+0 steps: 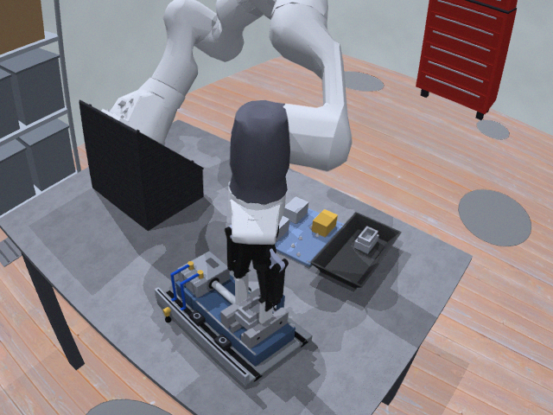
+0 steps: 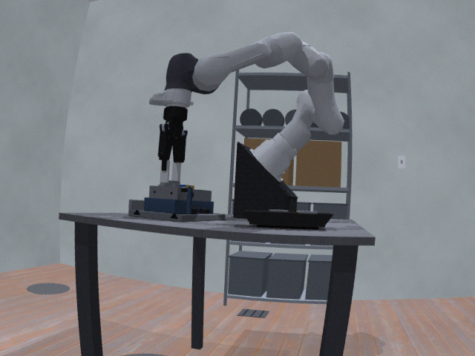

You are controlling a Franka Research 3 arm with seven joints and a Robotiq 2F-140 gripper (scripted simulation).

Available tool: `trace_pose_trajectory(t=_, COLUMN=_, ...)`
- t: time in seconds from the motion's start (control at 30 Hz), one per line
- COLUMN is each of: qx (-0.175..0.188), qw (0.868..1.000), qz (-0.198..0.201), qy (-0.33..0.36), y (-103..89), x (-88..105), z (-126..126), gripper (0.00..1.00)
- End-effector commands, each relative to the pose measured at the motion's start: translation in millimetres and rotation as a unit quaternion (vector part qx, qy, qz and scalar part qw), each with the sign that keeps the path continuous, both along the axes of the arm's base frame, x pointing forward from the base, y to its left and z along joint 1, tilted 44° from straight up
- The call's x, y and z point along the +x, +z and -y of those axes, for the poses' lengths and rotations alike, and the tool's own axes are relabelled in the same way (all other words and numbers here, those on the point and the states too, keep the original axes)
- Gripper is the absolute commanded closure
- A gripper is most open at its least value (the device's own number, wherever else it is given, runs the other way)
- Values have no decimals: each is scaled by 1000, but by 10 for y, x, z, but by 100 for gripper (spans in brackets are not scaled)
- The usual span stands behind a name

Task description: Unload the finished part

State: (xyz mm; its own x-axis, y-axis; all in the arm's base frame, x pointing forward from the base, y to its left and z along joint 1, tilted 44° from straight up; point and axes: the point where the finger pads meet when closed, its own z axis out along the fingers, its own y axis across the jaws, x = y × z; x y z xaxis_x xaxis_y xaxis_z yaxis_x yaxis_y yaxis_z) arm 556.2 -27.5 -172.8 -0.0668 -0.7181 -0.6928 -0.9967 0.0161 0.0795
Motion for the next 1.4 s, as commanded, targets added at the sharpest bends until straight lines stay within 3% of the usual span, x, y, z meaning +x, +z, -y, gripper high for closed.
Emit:
trace_pose_trajectory(t=0.0, qx=0, qw=1000, qz=1, qy=2, y=-14, x=-5, z=-14, gripper=60)
trace_pose_trajectory(t=0.7, qx=0, qw=1000, qz=1, qy=2, y=-14, x=-5, z=-14, gripper=60)
trace_pose_trajectory(t=0.73, qx=0, qw=1000, qz=1, qy=2, y=-14, x=-5, z=-14, gripper=100)
trace_pose_trajectory(t=1.37, qx=0, qw=1000, qz=1, qy=2, y=-14, x=-5, z=-14, gripper=100)
